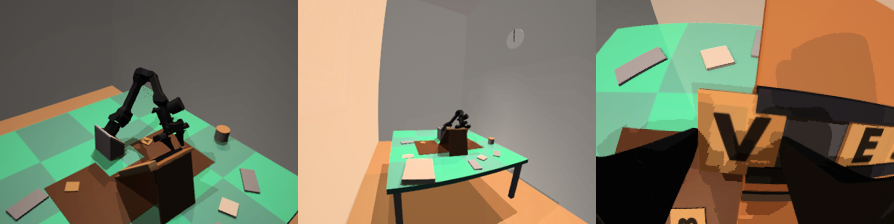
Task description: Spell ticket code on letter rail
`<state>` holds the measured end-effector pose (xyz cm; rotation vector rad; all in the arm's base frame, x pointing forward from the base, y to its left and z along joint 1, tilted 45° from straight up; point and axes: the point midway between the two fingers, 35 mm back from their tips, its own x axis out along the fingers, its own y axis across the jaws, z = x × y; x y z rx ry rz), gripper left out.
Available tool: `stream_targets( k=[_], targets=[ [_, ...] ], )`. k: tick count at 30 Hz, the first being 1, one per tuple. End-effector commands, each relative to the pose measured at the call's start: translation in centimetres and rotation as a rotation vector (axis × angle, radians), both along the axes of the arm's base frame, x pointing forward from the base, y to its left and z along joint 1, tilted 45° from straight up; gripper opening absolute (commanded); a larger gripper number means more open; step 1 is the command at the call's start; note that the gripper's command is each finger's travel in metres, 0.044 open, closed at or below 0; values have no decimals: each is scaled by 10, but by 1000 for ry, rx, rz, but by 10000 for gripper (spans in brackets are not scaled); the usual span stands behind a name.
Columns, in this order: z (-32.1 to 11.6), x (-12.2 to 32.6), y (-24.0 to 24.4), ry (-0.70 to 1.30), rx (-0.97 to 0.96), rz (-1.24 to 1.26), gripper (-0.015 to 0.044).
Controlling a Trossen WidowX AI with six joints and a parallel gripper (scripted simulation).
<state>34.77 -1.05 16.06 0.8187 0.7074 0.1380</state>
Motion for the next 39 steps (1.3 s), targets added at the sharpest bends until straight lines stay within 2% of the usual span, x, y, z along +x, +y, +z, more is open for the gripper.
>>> stream_targets(
  k=[1, 39],
  targets=[
    [-3, -1, -1, 2, 0, 6, 0],
    [-17, -4, -14, 2, -1, 6, 0]
  ],
)
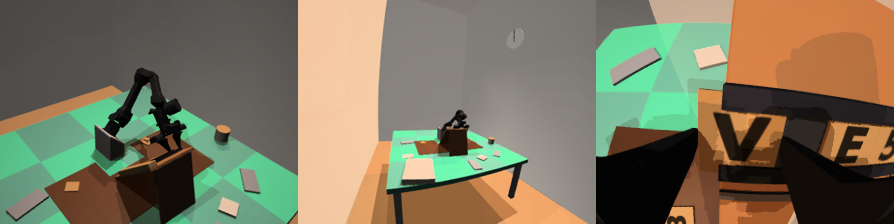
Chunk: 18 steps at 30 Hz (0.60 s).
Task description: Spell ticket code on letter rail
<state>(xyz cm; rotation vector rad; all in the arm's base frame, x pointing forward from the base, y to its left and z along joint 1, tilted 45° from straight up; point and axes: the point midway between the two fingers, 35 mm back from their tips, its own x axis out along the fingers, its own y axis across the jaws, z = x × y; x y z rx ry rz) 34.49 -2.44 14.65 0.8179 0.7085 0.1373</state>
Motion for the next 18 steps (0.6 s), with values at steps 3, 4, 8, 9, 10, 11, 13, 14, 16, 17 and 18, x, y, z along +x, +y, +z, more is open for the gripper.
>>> stream_targets(
  k=[3, 4, 8, 9, 10, 11, 13, 14, 16, 17, 18],
  targets=[
    [-4, -1, -1, 1, 0, 6, 0],
    [-4, -1, -2, 1, 0, 6, 0],
    [-5, -2, -2, 1, 0, 6, 0],
    [-5, -1, -2, 1, 0, 6, 0],
    [-5, -1, -3, 1, 0, 6, 0],
    [-5, -1, -3, 1, 0, 6, 0],
    [-5, -1, -4, 1, 0, 6, 0],
    [-5, -1, -4, 1, 0, 6, 0],
    [-6, -1, -6, 1, 0, 6, 0],
    [-7, -1, -6, 1, 0, 6, 0],
    [-7, -1, -7, 1, 0, 6, 0]
  ],
)
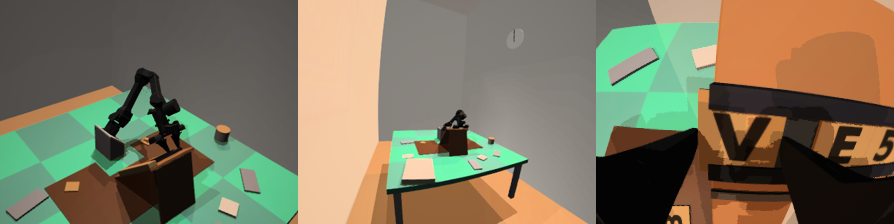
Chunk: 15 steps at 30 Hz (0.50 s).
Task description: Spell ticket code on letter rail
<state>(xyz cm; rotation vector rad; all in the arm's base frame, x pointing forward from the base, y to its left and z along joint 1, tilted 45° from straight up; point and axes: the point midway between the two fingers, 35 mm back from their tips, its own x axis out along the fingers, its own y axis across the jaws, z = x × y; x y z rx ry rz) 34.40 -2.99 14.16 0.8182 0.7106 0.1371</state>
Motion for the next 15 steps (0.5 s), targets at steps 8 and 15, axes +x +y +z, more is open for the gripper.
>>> stream_targets(
  k=[8, 15],
  targets=[
    [-7, -2, -6, -1, -1, 5, 0],
    [-12, -3, -9, 0, -1, 5, 0]
  ],
)
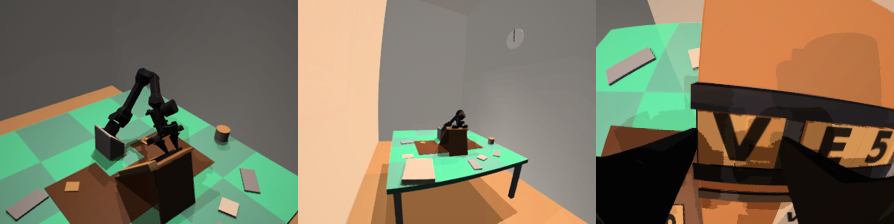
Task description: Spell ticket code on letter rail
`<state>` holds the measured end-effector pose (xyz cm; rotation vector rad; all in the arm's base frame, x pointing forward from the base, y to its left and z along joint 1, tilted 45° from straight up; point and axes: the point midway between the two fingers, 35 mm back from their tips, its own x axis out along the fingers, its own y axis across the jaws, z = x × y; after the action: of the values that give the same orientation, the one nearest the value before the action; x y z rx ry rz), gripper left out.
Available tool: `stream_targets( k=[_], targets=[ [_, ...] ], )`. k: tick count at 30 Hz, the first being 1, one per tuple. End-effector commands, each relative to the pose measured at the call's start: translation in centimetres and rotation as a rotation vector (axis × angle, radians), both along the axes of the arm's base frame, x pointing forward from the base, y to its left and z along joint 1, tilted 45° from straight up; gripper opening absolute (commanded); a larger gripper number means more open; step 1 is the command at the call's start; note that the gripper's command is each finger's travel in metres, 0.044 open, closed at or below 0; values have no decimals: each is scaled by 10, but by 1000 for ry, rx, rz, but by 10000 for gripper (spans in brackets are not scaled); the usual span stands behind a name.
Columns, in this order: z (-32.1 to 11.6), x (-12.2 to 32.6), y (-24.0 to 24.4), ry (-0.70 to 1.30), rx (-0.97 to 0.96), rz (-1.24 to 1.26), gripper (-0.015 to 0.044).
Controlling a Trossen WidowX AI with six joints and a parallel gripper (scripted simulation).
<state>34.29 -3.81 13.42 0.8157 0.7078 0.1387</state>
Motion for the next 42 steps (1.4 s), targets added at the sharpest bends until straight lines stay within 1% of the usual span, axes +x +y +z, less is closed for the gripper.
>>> stream_targets(
  k=[1, 9, 20, 21, 42],
  targets=[
    [-5, -2, -1, 3, 1, 4, 0],
    [-8, -3, -3, 3, 1, 4, 0],
    [-3, -4, -5, 3, 0, 4, 289],
    [-2, -6, -6, 3, 0, 4, 295],
    [6, -19, -14, 5, 0, 4, 295]
  ],
)
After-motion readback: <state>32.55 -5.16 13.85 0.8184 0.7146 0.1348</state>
